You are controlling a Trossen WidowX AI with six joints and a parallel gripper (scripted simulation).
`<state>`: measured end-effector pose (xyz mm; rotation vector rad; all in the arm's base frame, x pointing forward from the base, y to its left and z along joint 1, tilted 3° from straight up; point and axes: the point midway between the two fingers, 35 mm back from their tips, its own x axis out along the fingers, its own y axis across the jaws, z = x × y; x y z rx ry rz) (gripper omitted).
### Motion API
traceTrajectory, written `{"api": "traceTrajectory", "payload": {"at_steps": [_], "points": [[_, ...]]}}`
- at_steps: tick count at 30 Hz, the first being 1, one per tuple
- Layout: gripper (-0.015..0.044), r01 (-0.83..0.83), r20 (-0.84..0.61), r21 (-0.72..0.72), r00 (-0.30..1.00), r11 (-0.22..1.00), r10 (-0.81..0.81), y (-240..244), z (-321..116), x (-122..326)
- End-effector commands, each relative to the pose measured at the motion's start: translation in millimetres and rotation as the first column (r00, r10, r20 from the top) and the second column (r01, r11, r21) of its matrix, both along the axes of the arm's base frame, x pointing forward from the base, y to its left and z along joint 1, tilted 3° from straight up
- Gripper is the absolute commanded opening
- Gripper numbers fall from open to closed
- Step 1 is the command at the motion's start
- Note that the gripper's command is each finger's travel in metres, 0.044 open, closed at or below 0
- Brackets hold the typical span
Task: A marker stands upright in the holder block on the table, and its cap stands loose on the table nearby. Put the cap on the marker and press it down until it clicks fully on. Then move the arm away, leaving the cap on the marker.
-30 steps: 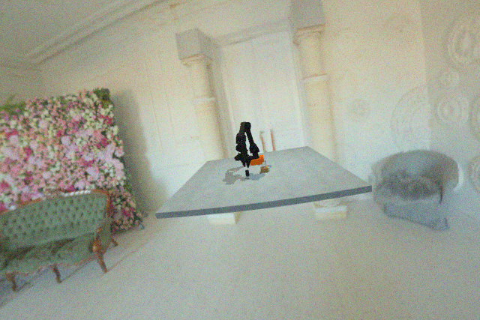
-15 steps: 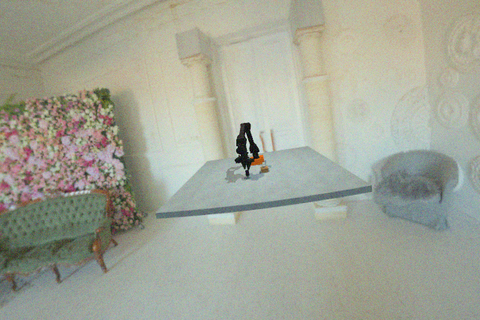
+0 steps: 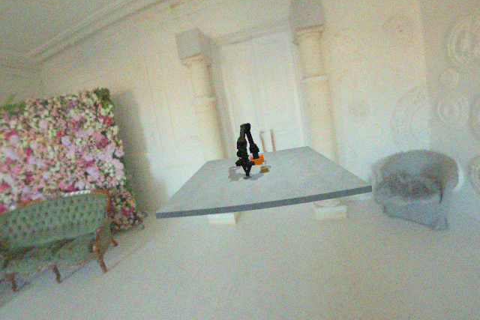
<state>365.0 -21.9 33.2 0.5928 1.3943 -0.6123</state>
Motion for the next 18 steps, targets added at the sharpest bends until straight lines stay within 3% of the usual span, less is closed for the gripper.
{"api": "traceTrajectory", "payload": {"at_steps": [1,10,14,18], "points": [[0.0251,-0.005,-0.009,-0.003,1.0,1.0,0.005,-0.8,-9.7,-2.0],[0.0251,-0.005,-0.01,-0.003,1.0,1.0,0.005,-1.2,-19.8,-2.1],[0.0146,-0.005,-0.01,-0.003,1.0,1.0,0.005,-0.9,-19.8,-2.0],[0.012,-0.005,-0.01,-0.003,1.0,1.0,0.005,-0.9,-19.8,-2.0]]}}
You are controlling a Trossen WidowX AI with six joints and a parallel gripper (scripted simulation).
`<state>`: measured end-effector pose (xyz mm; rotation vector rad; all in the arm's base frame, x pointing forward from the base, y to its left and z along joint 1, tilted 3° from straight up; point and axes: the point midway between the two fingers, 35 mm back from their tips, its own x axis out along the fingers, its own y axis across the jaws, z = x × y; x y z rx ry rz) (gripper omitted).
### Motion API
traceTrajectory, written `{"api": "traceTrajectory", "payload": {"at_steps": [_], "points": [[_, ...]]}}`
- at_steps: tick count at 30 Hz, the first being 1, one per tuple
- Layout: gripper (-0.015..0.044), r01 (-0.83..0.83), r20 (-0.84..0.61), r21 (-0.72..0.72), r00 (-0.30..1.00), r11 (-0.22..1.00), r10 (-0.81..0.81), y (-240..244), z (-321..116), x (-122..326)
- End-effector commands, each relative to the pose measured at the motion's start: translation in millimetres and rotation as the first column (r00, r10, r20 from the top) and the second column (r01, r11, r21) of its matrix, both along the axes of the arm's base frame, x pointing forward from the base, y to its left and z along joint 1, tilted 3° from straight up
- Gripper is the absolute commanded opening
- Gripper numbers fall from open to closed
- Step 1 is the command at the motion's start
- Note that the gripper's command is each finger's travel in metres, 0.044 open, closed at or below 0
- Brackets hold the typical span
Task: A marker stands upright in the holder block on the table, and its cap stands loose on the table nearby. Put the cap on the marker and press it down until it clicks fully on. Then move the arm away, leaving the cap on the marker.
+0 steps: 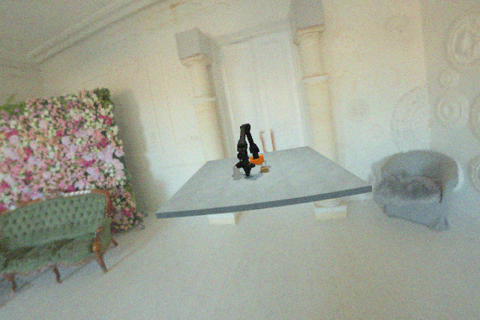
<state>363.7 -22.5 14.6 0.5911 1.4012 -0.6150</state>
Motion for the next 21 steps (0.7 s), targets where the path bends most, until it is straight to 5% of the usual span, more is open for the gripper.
{"api": "traceTrajectory", "payload": {"at_steps": [1,5,9,21], "points": [[0.0113,-0.005,-0.002,-0.003,1.0,1.0,0.005,-0.3,-1.2,-0.6],[0.0086,-0.005,-0.002,-0.003,1.0,1.0,0.005,0.2,-1.2,-0.2],[0.0,-0.005,-0.002,-0.003,1.0,1.0,0.005,0.6,7.5,0.0],[0.0,-0.005,-0.002,-0.003,1.0,1.0,0.005,2.7,50.6,-2.7]]}}
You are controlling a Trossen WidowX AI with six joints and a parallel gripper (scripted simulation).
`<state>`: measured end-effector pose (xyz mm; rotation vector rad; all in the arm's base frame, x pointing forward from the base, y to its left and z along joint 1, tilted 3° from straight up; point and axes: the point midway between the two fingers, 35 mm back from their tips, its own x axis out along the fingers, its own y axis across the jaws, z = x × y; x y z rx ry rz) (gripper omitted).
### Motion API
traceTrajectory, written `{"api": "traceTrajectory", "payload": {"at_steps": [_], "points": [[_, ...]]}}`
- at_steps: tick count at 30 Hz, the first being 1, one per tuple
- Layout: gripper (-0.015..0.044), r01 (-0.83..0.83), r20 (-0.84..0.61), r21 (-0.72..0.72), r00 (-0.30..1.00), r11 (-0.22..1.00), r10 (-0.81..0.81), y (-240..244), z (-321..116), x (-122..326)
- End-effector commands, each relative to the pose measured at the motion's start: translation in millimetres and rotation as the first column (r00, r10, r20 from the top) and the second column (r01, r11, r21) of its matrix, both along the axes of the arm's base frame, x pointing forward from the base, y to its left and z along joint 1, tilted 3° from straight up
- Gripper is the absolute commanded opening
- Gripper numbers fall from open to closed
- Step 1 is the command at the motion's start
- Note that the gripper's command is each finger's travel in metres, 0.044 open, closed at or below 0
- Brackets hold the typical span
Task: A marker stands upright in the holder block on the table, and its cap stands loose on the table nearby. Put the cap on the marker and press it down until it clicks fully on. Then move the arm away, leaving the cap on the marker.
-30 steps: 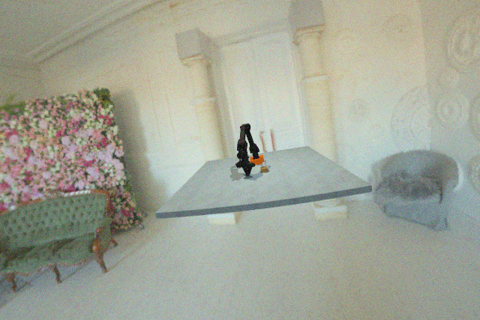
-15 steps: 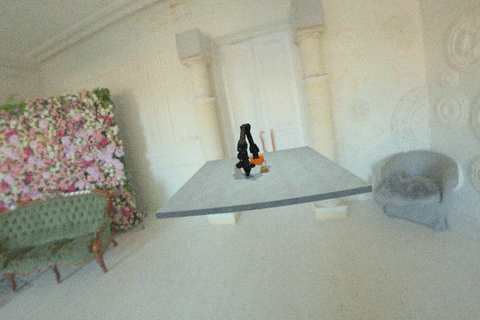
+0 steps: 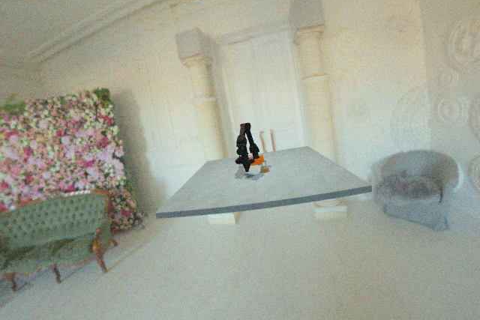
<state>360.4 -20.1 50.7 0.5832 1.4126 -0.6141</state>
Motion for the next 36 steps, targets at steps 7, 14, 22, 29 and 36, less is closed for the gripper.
{"api": "traceTrajectory", "payload": {"at_steps": [7,14,22,29,36], "points": [[0.0,0.002,0.009,-0.003,1.0,1.0,-0.002,1.4,23.6,-0.9],[0.0,0.002,0.008,0.0,1.0,1.0,-0.002,25.7,29.9,-8.0],[0.0,0.002,0.007,0.003,1.0,1.0,-0.002,54.9,37.7,-19.4],[0.0,0.001,0.006,0.005,1.0,1.0,-0.002,78.8,44.3,-31.4],[0.0,0.001,0.005,0.007,1.0,1.0,-0.002,101.1,50.5,-45.2]]}}
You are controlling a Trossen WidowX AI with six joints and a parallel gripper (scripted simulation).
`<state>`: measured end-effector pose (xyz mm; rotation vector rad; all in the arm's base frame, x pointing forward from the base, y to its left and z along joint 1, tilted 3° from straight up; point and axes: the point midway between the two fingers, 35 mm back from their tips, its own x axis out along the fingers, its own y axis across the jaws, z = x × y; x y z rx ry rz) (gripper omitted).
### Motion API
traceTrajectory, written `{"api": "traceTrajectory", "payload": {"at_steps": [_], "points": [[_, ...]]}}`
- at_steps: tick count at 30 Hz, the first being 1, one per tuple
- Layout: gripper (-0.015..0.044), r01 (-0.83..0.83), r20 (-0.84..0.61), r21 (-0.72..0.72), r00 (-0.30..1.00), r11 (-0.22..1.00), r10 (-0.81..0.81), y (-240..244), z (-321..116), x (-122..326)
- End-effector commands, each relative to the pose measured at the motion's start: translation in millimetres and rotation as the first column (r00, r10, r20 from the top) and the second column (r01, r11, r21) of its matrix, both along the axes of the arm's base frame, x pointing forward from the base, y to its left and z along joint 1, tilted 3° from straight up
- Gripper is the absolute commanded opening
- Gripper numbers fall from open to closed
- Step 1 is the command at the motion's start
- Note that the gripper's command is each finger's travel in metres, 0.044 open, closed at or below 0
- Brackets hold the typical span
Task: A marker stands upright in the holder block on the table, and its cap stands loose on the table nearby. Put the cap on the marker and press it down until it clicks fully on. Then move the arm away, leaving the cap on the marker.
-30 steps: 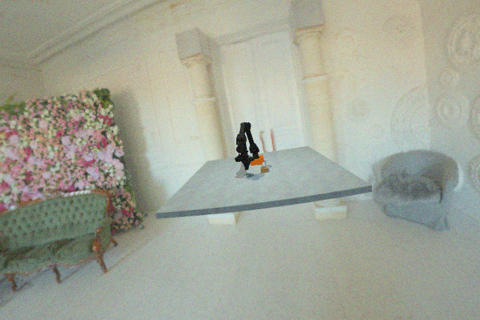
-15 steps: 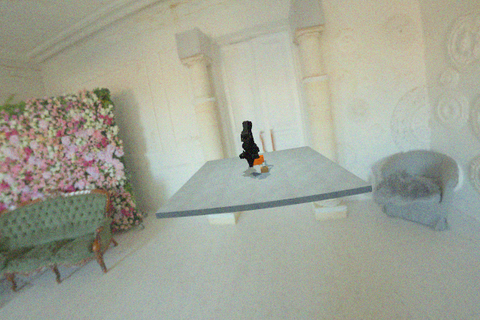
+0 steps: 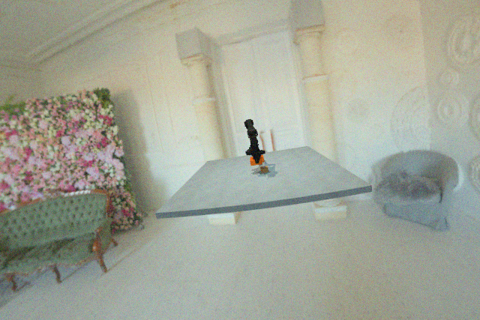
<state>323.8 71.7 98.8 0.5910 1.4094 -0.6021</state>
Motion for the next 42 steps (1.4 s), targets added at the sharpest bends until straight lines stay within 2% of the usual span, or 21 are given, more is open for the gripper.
{"api": "traceTrajectory", "payload": {"at_steps": [1,14,42], "points": [[0.0,0.004,-0.004,-0.003,1.0,1.0,-0.004,12.4,3.4,-10.7],[0.0,0.004,-0.005,-0.001,1.0,1.0,-0.004,46.6,13.7,-39.0],[0.0,0.004,-0.005,-0.001,1.0,1.0,-0.004,46.2,-20.9,-36.2]]}}
